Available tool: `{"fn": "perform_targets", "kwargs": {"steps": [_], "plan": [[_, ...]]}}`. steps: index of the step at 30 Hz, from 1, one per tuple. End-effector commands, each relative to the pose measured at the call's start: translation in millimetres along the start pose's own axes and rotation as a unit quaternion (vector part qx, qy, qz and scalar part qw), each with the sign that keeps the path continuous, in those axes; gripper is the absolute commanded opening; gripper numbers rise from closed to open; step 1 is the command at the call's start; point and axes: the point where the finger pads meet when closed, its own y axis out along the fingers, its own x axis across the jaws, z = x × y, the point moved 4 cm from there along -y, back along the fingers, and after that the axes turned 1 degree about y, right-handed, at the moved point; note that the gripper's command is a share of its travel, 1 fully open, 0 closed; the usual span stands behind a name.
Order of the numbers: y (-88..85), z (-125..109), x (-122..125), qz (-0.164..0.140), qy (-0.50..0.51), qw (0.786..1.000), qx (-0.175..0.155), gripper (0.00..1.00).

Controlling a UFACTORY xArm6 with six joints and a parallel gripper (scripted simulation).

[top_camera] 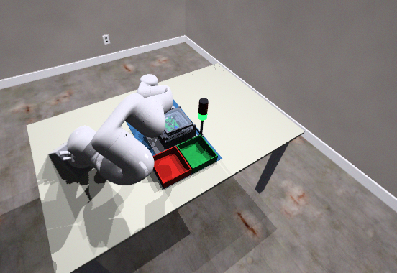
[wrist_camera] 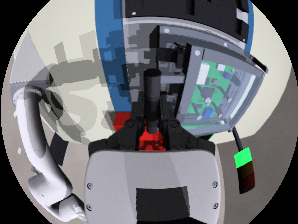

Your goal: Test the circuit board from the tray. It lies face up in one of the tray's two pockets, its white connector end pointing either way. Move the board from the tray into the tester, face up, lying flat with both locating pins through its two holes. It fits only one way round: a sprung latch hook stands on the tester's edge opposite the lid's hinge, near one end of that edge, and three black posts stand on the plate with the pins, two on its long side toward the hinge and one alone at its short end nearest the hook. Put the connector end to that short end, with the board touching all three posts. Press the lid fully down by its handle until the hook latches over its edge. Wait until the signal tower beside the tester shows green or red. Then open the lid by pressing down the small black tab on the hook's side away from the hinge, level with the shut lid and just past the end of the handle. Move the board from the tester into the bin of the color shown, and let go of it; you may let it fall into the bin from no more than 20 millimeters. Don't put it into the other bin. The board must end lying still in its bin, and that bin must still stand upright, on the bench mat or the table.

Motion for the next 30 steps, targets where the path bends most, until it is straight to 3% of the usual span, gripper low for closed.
{"fn": "perform_targets", "kwargs": {"steps": [1,17,30], "plan": [[-2.8,0,1,-0.001,0.001,1.000,0.001,0.00],[-18.4,0,3,-0.001,0.001,1.000,0.001,0.00],[-47.7,0,11,-0.001,0.001,1.000,0.001,0.00]]}}
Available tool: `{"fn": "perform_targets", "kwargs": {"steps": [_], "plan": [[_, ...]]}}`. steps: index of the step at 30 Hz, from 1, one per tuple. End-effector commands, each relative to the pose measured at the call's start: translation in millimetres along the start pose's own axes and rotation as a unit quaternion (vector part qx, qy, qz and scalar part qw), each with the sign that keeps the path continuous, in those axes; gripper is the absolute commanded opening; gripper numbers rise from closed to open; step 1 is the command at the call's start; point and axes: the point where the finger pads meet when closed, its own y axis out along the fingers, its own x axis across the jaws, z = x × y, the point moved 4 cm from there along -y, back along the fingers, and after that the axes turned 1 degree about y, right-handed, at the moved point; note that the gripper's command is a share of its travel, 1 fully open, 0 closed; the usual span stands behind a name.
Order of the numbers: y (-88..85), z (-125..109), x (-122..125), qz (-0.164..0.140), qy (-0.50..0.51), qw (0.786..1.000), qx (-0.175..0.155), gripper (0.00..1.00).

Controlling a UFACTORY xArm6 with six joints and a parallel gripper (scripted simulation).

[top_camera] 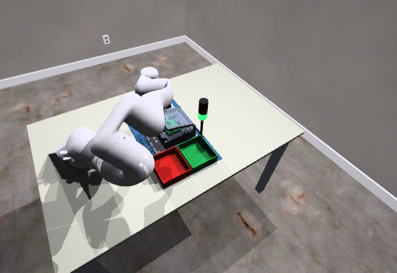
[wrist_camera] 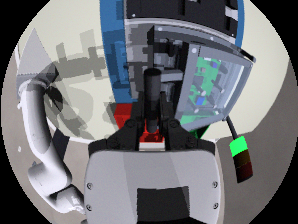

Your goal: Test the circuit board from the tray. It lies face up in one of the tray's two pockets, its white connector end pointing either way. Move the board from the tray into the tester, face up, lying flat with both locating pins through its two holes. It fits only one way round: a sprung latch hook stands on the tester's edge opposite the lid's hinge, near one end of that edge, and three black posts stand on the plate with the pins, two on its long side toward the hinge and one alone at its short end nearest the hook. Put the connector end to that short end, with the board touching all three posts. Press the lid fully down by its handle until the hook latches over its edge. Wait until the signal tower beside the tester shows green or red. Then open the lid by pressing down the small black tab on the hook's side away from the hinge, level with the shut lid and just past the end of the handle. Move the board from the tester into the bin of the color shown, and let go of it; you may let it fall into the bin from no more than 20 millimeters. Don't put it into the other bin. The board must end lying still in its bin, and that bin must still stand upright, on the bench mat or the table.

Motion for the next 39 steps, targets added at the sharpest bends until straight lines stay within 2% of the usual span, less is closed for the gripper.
{"fn": "perform_targets", "kwargs": {"steps": [1,4,19,21,36,39], "plan": [[-17.2,0,7,-0.002,0.001,1.000,0.002,0.00],[-20.1,0,8,-0.002,0.001,1.000,0.002,0.00],[-61.5,0,30,-0.002,0.001,1.000,0.002,0.00],[-61.5,0,30,-0.002,0.001,1.000,0.002,0.00],[-97.4,1,64,-0.002,0.001,1.000,0.002,0.00],[-99.5,1,66,-0.002,0.001,1.000,0.002,0.00]]}}
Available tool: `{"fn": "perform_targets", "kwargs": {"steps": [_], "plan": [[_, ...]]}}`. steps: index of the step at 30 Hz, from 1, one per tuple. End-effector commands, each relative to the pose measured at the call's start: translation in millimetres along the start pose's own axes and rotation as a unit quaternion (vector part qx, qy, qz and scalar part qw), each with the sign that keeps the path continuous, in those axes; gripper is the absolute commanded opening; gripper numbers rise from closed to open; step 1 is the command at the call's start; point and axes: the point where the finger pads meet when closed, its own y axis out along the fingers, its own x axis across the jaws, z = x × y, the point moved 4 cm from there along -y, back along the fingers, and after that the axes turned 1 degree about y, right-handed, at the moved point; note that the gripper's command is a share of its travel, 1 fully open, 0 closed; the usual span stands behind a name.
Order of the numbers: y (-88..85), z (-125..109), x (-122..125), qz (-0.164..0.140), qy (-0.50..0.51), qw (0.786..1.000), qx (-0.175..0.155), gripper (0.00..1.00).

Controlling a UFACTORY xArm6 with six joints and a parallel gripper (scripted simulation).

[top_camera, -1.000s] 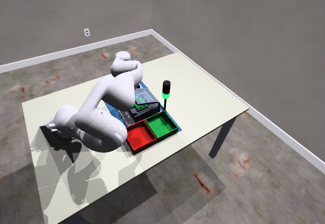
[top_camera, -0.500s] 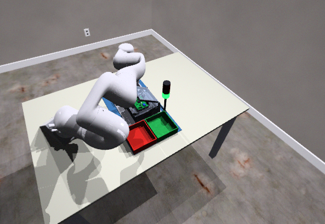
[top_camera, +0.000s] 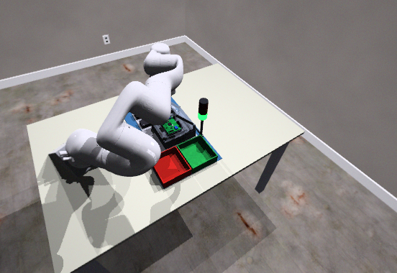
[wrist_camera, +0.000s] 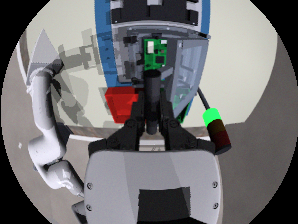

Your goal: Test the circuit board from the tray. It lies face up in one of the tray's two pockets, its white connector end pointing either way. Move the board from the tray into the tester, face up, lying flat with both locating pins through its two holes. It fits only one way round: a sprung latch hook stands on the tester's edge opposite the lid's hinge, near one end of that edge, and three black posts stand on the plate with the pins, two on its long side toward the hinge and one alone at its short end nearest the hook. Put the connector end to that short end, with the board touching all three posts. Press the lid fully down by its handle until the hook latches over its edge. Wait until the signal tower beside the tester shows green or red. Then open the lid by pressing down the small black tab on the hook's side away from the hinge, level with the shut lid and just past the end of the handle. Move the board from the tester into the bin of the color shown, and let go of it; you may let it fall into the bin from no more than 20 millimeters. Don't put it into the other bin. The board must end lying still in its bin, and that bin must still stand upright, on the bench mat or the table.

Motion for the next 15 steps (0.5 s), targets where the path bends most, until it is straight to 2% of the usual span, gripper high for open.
{"fn": "perform_targets", "kwargs": {"steps": [1,15], "plan": [[-9.6,0,12,0.000,0.000,1.000,-0.002,0.00],[-30.7,1,48,0.000,0.000,1.000,-0.002,0.00]]}}
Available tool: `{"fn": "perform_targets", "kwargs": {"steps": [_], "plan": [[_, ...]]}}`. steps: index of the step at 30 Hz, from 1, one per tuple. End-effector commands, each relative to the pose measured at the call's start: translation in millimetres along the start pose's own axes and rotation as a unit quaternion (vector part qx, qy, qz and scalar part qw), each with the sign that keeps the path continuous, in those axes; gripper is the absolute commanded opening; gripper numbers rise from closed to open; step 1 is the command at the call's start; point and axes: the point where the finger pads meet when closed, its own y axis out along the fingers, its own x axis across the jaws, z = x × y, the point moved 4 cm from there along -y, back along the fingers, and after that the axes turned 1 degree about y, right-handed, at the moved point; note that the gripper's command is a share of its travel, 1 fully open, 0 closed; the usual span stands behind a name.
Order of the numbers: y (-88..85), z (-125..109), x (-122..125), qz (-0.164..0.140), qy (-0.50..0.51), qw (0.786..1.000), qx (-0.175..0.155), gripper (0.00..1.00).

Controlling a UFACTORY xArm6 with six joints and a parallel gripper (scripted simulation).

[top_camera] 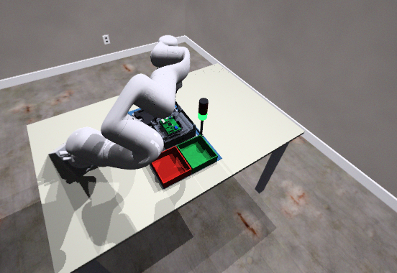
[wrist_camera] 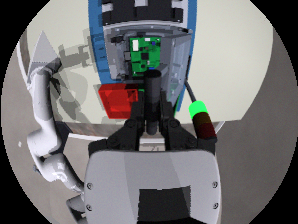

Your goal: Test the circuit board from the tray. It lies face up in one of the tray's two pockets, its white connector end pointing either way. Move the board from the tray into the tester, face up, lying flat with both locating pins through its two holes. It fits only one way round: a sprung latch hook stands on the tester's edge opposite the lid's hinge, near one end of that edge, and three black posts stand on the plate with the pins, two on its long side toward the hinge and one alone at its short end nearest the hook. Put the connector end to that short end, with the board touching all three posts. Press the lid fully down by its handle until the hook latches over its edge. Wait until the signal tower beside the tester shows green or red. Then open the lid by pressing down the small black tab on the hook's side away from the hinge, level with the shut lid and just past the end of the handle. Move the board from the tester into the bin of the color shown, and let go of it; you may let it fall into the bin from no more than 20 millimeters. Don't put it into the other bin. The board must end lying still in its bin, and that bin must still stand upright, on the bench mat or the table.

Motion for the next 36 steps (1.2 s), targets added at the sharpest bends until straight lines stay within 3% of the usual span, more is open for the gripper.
{"fn": "perform_targets", "kwargs": {"steps": [1,16,36], "plan": [[-7.5,0,13,0.000,0.000,1.000,0.000,0.00],[-19.9,1,54,0.000,0.000,1.000,0.000,0.00],[-22.7,2,90,0.000,0.000,1.000,0.000,0.00]]}}
